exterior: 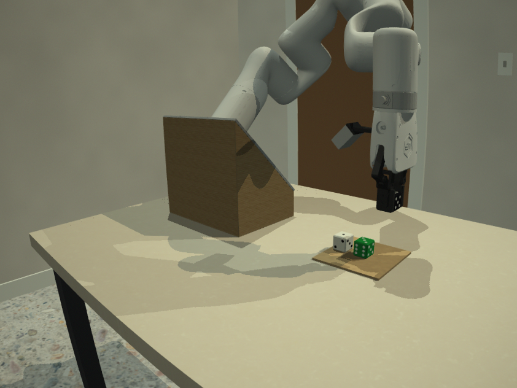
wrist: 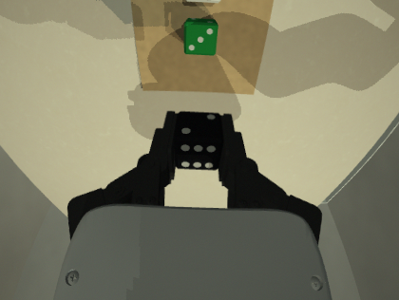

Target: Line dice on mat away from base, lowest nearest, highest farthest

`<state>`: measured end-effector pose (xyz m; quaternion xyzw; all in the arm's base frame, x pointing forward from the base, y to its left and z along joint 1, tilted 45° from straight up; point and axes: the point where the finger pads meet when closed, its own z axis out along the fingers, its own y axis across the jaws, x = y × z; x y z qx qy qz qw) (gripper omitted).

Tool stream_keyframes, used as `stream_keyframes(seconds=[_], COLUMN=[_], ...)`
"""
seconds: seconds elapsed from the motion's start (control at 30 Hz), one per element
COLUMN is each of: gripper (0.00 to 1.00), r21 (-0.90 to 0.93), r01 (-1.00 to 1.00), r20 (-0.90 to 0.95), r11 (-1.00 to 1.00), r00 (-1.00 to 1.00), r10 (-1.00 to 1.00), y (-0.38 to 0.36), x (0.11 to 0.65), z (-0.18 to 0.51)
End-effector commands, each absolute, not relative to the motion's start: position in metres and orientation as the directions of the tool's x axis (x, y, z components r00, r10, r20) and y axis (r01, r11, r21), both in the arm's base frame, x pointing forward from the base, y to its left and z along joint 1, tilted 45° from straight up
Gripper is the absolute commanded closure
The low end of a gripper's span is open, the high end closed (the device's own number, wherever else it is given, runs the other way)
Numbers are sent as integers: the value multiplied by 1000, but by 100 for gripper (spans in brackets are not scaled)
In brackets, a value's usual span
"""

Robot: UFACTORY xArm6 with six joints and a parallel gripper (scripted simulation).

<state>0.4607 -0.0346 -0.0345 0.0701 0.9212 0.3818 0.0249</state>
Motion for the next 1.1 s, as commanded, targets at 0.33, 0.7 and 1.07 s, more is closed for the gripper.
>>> stream_keyframes(seconds=[0.33, 0.7, 1.07], gripper=[73, 73, 73], r21=[706, 706, 706], r01=[108, 108, 108], r20=[4, 4, 4], r11=[700, 700, 700], r00=[-989, -989, -989], r10=[149, 149, 149], y=[-21, 8, 31], x=[464, 468, 471], z=[-48, -78, -101])
